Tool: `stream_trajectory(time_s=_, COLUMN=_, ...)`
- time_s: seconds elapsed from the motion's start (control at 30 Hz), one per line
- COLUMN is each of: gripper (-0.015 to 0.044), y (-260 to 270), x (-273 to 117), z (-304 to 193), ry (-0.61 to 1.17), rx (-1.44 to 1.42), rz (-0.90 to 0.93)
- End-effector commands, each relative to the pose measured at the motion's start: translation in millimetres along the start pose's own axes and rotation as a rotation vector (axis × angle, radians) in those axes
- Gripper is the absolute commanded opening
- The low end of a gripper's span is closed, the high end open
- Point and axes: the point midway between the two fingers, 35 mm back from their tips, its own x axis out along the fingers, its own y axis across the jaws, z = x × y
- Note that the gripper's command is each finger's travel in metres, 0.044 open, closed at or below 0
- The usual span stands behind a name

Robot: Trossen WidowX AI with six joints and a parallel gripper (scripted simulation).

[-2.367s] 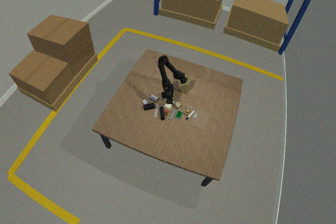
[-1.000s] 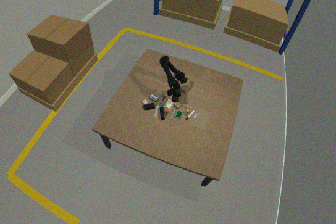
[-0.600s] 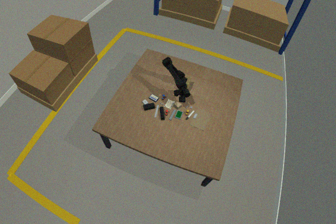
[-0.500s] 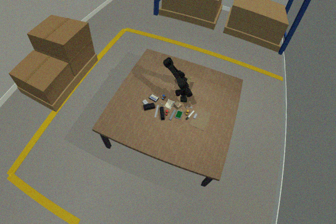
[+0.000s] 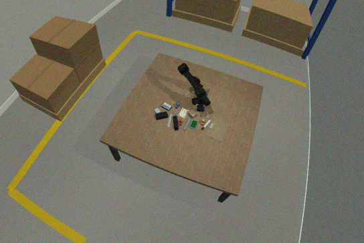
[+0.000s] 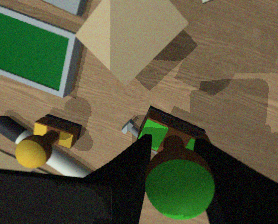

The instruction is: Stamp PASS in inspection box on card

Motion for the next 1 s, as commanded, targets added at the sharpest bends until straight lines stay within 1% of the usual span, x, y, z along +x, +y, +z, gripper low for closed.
stream_trajectory(time_s=0.0, gripper=0.0000, y=-1, x=8, z=0, ry=-0.005, rx=-0.006, rz=-0.005)
stream_trajectory(time_s=0.97, gripper=0.0000, y=-4, x=54, z=1, ry=-0.008, rx=-0.006, rz=-0.005)
